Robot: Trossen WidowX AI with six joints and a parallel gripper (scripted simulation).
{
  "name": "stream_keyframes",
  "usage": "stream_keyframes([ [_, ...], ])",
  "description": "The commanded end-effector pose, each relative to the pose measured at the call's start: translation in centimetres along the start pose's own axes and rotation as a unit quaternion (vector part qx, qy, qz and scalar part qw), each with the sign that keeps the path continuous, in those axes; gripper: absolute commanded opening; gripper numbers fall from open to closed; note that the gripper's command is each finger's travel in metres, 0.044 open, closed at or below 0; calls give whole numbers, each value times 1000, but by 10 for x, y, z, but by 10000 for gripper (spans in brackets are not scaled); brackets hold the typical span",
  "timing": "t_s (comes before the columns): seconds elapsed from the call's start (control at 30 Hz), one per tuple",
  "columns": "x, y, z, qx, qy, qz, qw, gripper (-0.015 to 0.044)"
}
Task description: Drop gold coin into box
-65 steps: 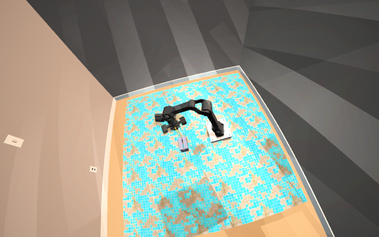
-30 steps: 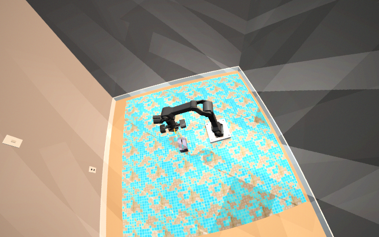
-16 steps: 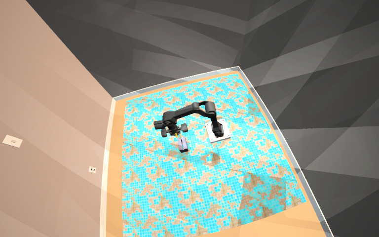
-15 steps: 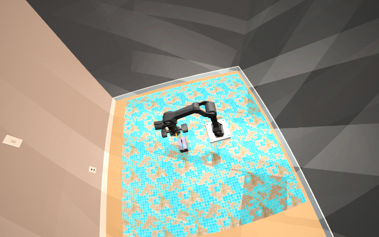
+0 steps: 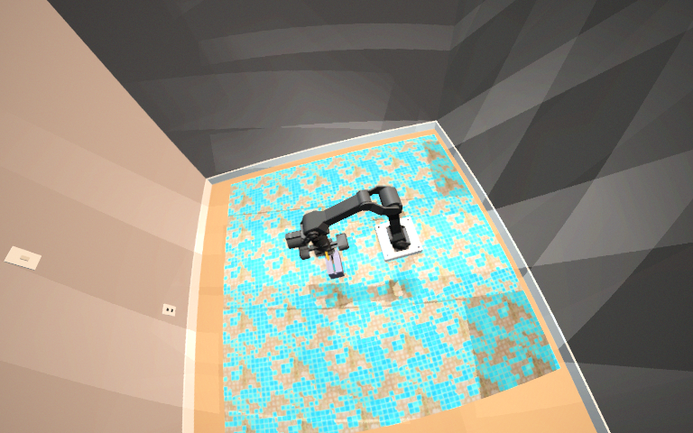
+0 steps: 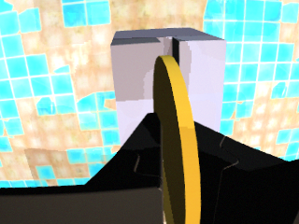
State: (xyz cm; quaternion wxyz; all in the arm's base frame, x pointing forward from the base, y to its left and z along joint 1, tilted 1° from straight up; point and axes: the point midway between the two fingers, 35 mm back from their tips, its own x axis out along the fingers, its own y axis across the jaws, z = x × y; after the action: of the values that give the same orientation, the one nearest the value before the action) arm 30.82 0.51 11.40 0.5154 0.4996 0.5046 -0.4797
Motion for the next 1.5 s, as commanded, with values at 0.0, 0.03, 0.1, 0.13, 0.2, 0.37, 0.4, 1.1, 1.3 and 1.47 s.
stream_keyframes([
  [0.0,1,-5,-10,1,0,0,1000,0],
  [0.03,1,-6,-12,1,0,0,1000,0],
  [0.1,1,-8,-17,1,0,0,1000,0],
  [0.13,1,-9,-19,1,0,0,1000,0],
  [0.2,1,-10,-22,1,1,-1,1000,0],
  [0.37,0,-7,-18,-1,1,0,1000,0],
  [0.4,0,-7,-18,-1,1,0,1000,0],
  [1.1,1,-11,-22,1,1,0,1000,0],
  [1.3,1,-10,-21,0,1,0,1000,0],
  [1.47,3,-10,-21,0,1,0,1000,0],
])
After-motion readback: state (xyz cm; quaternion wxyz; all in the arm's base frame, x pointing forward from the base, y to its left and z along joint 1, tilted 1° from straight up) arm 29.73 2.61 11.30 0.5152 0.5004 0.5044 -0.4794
